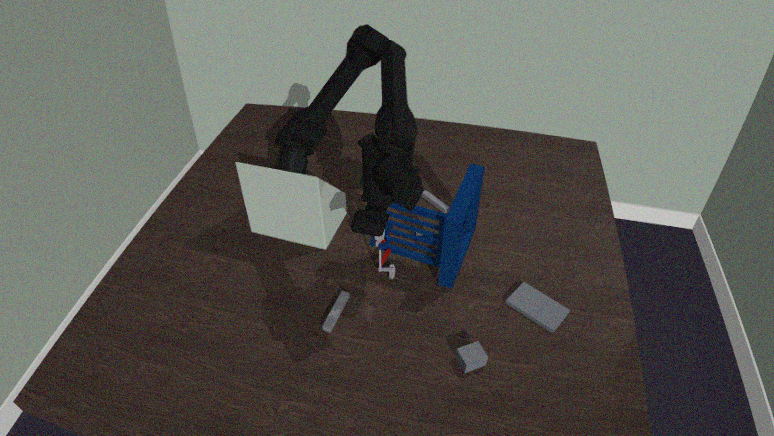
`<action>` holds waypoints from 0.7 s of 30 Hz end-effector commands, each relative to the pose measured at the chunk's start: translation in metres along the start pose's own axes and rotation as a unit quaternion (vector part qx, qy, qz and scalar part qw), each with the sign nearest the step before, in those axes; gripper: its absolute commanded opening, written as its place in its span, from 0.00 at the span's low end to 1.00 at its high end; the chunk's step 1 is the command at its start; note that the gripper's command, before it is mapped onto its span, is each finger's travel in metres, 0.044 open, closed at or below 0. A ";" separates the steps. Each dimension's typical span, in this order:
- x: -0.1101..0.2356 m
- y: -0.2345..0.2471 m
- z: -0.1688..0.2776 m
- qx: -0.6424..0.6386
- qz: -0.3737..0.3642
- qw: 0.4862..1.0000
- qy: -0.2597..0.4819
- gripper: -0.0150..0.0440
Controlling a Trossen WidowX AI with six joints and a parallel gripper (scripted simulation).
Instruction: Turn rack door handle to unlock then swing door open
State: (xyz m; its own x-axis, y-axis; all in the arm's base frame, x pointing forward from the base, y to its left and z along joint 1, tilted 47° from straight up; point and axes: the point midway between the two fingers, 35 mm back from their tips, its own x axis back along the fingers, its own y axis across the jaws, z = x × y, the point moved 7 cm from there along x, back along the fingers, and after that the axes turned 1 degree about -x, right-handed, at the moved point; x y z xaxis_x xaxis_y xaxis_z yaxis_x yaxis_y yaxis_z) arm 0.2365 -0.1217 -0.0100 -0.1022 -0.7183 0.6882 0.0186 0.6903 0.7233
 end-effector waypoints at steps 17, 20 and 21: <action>0.001 -0.003 -0.001 0.014 0.003 1.000 0.001 0.54; 0.001 -0.003 -0.001 0.014 0.003 1.000 0.001 0.67; 0.001 -0.003 -0.001 0.014 0.003 1.000 0.001 0.72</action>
State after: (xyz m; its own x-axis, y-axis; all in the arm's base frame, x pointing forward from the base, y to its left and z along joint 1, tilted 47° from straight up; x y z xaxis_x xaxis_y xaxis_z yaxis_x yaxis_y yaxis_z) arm 0.2370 -0.1241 -0.0121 -0.1000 -0.7163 0.6906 -0.0050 0.6944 0.7195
